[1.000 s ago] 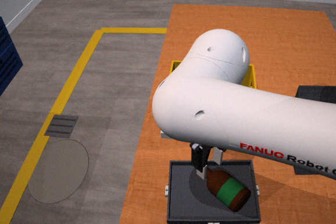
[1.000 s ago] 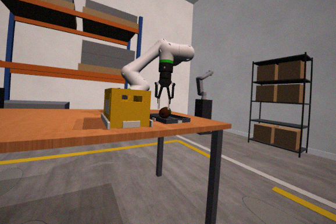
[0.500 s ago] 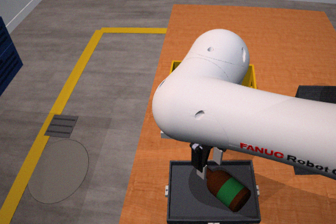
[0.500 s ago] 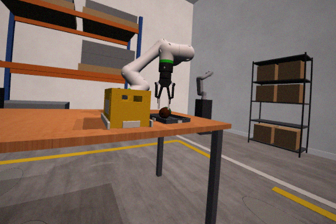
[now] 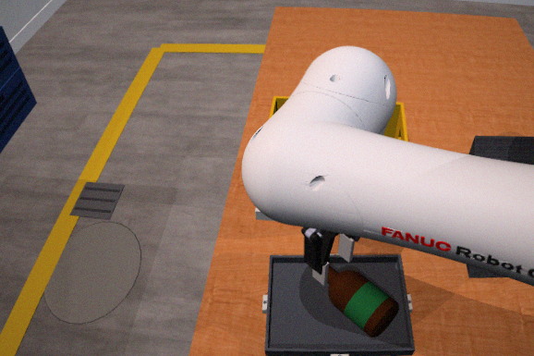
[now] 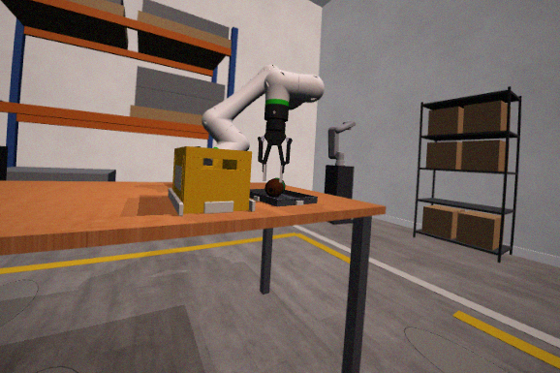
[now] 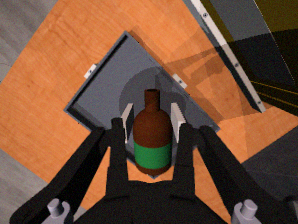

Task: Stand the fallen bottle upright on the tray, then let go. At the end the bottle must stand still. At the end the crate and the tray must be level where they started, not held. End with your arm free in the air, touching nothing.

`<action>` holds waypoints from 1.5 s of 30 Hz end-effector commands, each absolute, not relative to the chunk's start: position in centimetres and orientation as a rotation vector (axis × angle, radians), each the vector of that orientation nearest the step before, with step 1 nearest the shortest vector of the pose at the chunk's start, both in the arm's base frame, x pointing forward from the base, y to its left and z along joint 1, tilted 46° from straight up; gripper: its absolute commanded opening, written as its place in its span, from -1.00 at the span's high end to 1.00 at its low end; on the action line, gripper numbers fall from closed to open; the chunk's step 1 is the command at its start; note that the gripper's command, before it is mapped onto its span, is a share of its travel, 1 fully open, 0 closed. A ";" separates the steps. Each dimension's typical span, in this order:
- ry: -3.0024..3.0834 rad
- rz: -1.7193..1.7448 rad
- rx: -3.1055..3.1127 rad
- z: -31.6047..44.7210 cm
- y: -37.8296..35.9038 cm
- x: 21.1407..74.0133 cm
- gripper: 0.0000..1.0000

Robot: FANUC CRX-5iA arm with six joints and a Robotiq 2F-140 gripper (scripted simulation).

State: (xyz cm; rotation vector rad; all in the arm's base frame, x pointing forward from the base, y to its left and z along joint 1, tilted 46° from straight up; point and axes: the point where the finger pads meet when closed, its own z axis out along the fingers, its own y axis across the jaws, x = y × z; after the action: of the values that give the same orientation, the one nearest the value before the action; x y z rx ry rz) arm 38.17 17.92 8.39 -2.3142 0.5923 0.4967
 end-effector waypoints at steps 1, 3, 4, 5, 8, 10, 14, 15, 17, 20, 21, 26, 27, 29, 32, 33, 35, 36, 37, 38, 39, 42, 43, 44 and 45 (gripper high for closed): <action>0.593 0.496 -2.314 8.4 17.9 38.2 0.24; 0.593 0.496 -2.314 8.4 17.9 38.2 0.24; 0.593 0.496 -2.314 8.3 18.0 38.2 0.24; 0.593 0.496 -2.314 8.3 18.0 38.2 0.24; 0.593 0.496 -2.314 8.3 18.0 38.2 0.24; 0.593 0.496 -2.314 8.2 18.1 38.1 0.24; 0.593 0.496 -2.314 8.0 18.3 38.1 0.24; 0.593 0.496 -2.314 8.0 18.3 38.1 0.24; 0.593 0.496 -2.314 7.9 18.4 38.0 0.24; 0.593 0.496 -2.314 7.6 18.7 38.0 0.24; 0.593 0.496 -2.314 7.6 18.7 38.0 0.24; 0.593 0.496 -2.314 7.3 19.0 37.9 0.24; 0.593 0.496 -2.314 7.2 19.1 37.9 0.24; 0.593 0.496 -2.314 7.1 19.3 37.8 0.24; 0.593 0.496 -2.314 6.8 19.5 37.8 0.24; 0.593 0.496 -2.314 6.7 19.6 37.7 0.24; 0.593 0.496 -2.314 6.5 19.8 37.7 0.24; 0.593 0.496 -2.314 6.4 19.9 37.7 0.24; 0.593 0.496 -2.314 6.4 20.0 37.6 0.24; 0.593 0.496 -2.314 6.3 20.0 37.6 0.24; 0.593 0.496 -2.314 6.2 20.1 37.6 0.24; 0.593 0.496 -2.314 6.1 20.3 37.6 0.24; 0.593 0.496 -2.314 6.1 20.3 37.6 0.24; 0.593 0.496 -2.314 6.0 20.3 37.6 0.24; 0.593 0.496 -2.314 5.9 20.4 37.5 0.24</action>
State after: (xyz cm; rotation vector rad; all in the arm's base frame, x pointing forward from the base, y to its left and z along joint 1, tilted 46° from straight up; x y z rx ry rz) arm 37.55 20.28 6.06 -2.3142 0.5923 0.4967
